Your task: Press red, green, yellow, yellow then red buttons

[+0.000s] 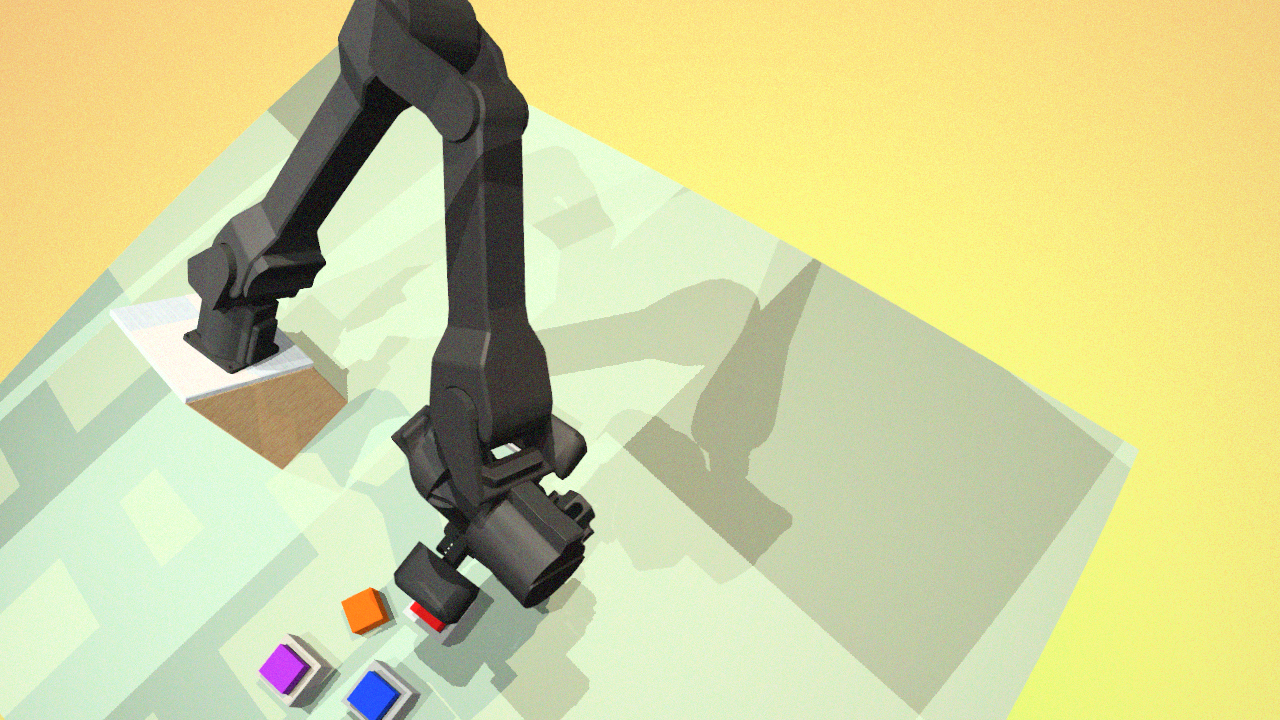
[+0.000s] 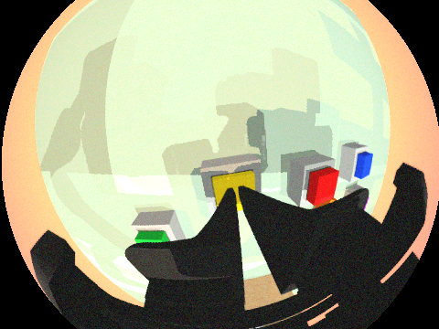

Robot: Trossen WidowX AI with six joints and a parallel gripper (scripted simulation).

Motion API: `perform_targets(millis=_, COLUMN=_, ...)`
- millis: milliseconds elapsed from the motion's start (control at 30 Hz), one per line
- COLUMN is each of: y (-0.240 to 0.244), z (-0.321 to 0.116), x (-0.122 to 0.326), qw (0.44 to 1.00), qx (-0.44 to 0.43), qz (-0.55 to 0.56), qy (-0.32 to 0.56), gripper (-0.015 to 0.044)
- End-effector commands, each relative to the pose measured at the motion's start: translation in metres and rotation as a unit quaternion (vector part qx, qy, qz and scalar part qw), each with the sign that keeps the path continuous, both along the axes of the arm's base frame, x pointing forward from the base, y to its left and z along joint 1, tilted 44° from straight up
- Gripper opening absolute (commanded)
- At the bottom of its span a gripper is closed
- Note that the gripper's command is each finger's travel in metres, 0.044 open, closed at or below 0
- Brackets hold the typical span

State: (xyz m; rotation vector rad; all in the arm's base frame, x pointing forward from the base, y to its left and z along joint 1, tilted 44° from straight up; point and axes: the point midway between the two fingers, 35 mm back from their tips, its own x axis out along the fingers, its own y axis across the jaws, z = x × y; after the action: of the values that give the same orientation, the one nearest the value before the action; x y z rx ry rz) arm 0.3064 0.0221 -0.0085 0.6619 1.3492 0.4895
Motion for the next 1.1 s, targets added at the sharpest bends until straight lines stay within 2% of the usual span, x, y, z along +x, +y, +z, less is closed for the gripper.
perform_targets(millis=0, y=0.002, z=-0.001, x=-0.002, qw=1.000, qx=0.003, qz=-0.001, qy=0.005, gripper=0.0020)
perform_targets(millis=367, y=0.002, z=-0.001, x=-0.002, qw=1.000, qx=0.003, qz=-0.001, qy=0.005, gripper=0.0020)
perform_targets(millis=500, y=-0.020, z=0.021, x=-0.007, qw=1.000, qx=0.001, qz=-0.001, qy=0.005, gripper=0.0020)
perform_targets(millis=667, y=-0.023, z=0.024, x=-0.007, qw=1.000, qx=0.001, qz=-0.001, qy=0.005, gripper=0.0020)
perform_targets(millis=833, y=-0.062, z=0.065, x=-0.016, qw=1.000, qx=0.000, qz=-0.001, qy=0.006, gripper=0.0020)
perform_targets(millis=1067, y=-0.071, z=0.060, x=-0.018, qw=1.000, qx=-0.001, qz=-0.001, qy=0.006, gripper=0.0020)
